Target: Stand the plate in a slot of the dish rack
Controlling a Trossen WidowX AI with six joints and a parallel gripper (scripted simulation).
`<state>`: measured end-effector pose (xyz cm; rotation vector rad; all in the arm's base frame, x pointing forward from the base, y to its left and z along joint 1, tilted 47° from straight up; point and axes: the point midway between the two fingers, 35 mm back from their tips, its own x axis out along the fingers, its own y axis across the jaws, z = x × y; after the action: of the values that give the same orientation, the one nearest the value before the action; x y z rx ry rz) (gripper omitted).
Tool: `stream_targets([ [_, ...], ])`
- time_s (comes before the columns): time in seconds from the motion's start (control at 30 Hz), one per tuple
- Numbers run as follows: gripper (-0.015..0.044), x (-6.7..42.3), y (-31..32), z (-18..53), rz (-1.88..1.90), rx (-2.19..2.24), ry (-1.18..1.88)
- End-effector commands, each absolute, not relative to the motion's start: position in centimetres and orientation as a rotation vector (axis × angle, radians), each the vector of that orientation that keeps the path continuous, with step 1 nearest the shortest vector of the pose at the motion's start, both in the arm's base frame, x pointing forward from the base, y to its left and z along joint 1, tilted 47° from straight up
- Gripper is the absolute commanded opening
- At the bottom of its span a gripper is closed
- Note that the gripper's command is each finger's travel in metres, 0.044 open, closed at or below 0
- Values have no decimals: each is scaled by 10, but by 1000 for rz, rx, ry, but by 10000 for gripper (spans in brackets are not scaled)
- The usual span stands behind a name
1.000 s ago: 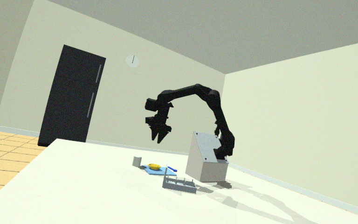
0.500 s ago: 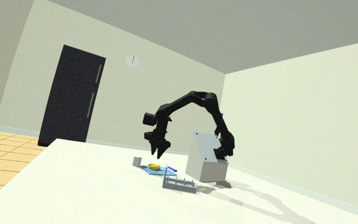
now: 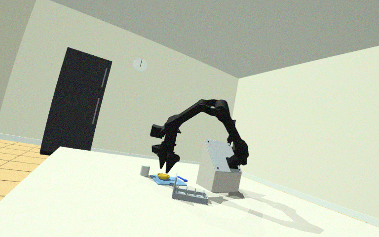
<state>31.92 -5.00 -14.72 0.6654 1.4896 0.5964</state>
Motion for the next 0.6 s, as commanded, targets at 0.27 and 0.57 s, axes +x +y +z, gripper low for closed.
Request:
stream_targets([
  [0.27, 400, 317, -32, -161, 601, 672, 1493],
  [0.57, 400, 316, -23, -168, 602, 673, 1493],
])
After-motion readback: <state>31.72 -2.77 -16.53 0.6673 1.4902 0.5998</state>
